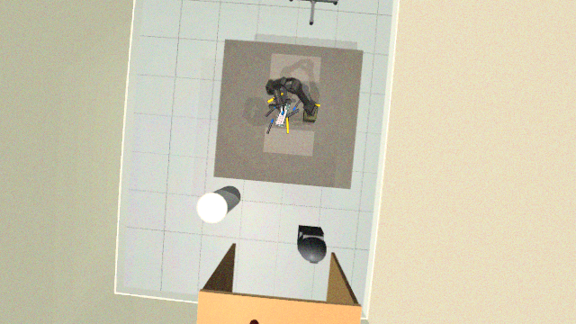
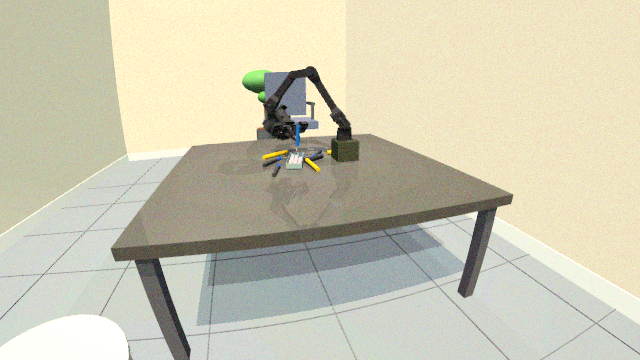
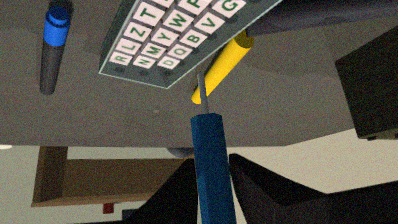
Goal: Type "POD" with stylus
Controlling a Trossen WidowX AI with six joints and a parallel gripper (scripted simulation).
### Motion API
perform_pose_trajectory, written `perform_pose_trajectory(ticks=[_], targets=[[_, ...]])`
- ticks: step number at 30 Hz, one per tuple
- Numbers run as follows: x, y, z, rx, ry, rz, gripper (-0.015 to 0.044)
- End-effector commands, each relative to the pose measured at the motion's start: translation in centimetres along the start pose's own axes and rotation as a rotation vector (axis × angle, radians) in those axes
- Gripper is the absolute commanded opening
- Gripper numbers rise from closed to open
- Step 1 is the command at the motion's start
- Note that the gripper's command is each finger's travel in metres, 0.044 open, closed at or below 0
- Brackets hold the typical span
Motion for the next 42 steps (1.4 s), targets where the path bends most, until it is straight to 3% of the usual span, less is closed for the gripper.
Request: perform_pose_trajectory(ticks=[1, 26, 29, 42], targets=[[0.0, 0.5, -1.6, 0.063, 0.065, 0.092, 0.0], [-0.2, 3.4, 0.2, 0.072, 0.076, 0.106, 0.0], [-0.1, 3.5, 0.3, 0.072, 0.076, 0.106, 0.0079], [0.0, 3.9, 0.5, 0.072, 0.076, 0.106, 0.0081]])
Point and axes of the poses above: the point midway between the two fingers, 35 mm back from their tips, its own z axis out along the fingers, its own x axis across the jaws, y = z × x, the point moved 1 cm from there along -z, back along the fingers, and after that the axes turned 4 degrees about z, right-handed, at the moved point
